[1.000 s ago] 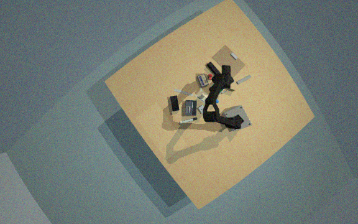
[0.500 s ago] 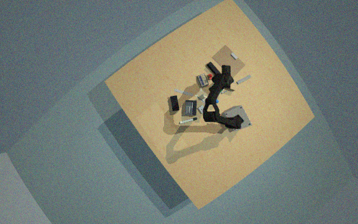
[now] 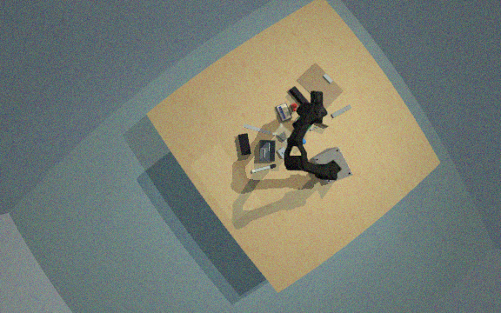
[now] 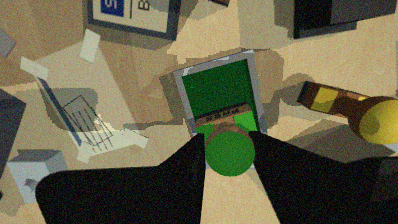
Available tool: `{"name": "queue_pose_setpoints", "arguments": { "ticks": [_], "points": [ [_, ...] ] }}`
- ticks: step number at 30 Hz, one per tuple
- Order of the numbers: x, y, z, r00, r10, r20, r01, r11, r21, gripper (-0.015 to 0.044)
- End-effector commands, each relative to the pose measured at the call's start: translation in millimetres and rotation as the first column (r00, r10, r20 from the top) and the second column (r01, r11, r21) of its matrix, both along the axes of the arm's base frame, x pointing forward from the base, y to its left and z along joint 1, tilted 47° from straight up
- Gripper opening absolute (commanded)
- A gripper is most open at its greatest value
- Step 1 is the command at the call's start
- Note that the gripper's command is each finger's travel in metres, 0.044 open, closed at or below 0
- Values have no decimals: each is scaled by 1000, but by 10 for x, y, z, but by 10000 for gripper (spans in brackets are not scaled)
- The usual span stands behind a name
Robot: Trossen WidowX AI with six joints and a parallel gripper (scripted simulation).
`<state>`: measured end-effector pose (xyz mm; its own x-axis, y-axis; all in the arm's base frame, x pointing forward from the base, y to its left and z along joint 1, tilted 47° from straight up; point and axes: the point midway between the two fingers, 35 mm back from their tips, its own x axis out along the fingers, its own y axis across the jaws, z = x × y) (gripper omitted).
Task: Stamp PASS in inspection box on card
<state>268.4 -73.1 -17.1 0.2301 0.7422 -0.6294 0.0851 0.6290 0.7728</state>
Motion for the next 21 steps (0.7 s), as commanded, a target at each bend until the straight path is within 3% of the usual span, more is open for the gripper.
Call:
{"name": "queue_pose_setpoints", "arguments": {
  "ticks": [1,21],
  "points": [
    [4,-28,20,1000,0,7,0,1000,-2,0],
    [-30,-154,134,1000,-1,7,1,1000,-4,0]
  ]
}}
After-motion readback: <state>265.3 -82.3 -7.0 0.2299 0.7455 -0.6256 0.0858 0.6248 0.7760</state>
